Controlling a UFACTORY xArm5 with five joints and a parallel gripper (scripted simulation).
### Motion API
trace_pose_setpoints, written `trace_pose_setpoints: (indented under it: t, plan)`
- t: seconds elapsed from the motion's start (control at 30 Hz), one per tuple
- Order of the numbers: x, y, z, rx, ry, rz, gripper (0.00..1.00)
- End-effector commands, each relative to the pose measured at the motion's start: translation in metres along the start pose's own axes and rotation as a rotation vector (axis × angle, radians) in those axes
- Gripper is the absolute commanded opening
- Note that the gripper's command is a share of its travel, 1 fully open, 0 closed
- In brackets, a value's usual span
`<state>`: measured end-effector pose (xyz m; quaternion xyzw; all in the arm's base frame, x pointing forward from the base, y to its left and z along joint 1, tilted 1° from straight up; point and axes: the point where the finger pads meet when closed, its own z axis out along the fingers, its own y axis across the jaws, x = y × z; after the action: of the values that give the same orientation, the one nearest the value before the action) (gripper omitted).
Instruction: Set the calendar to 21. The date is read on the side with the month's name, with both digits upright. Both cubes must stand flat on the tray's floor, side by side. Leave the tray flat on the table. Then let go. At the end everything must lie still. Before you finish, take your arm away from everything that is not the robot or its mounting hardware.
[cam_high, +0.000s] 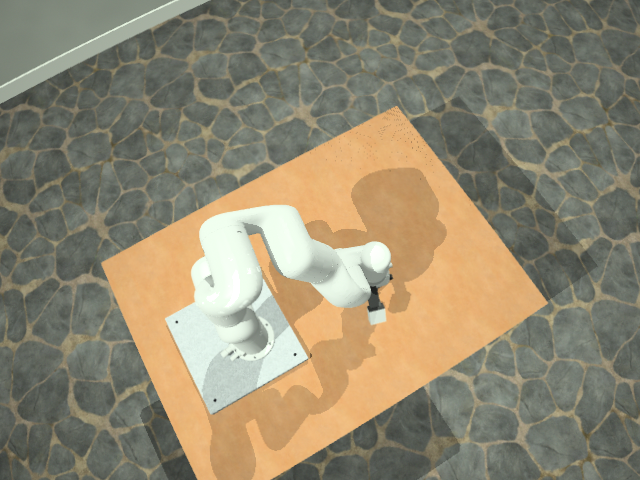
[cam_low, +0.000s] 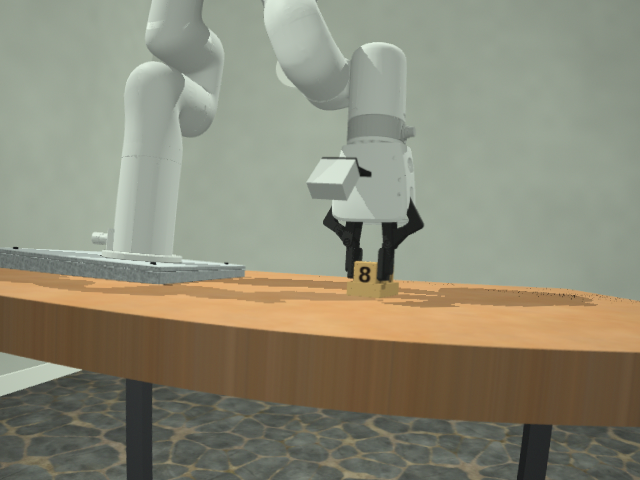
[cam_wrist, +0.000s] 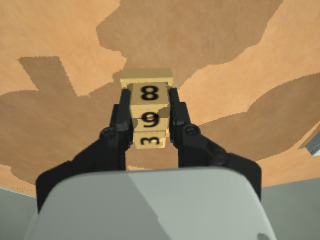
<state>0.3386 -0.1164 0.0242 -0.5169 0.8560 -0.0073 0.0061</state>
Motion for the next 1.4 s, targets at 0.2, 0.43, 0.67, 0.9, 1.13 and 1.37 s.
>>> trace_pose_setpoints:
  t: [0.2, 0.43, 0.67, 0.9, 1.13, 1.37]
  plan:
    - [-0.0002, -0.0012, -0.0009, 0.003, 0.000, 0.000, 0.29]
    - [-0.0002, -0.0012, -0.0009, 0.003, 0.000, 0.000, 0.29]
    - [-0.0002, -0.0012, -0.0009, 0.003, 0.000, 0.000, 0.29]
    - [-0.0002, -0.0012, -0.0009, 0.003, 0.000, 0.000, 0.29]
    - [-0.0002, -0.0012, -0.0009, 0.003, 0.000, 0.000, 0.29]
    - [-0.0002, -0.0012, -0.0009, 0.003, 0.000, 0.000, 0.33]
